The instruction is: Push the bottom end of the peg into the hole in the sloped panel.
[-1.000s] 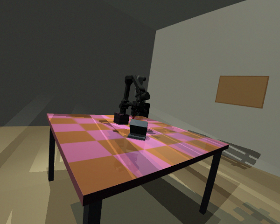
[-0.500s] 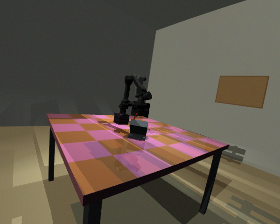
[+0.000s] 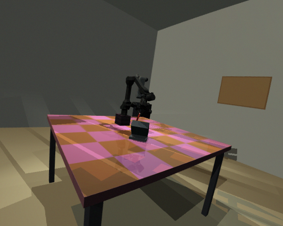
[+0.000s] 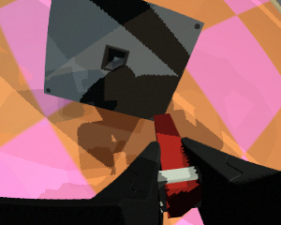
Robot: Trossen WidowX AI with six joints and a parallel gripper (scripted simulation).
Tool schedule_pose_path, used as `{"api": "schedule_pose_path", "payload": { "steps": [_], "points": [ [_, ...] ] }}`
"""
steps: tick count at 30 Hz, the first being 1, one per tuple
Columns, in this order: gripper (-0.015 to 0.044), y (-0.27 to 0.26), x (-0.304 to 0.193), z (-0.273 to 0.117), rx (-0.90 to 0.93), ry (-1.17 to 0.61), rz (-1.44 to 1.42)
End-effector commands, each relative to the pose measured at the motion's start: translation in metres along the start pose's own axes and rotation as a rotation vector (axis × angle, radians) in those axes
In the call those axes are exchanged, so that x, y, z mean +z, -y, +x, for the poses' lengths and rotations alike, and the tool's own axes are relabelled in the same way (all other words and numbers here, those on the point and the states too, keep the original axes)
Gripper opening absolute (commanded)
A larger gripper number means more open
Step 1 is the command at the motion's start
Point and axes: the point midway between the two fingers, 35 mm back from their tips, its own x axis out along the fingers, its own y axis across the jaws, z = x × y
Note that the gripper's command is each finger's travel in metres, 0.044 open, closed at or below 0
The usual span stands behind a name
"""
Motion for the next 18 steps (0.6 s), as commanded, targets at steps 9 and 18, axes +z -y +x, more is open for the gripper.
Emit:
{"api": "schedule_pose_path", "payload": {
  "steps": [9, 18],
  "points": [
    [0.0000, -0.008, 0.002, -0.008, -0.009, 0.068, 0.095],
    [0.0000, -0.014, 0.003, -0.015, -0.007, 0.116, 0.165]
  ]
}}
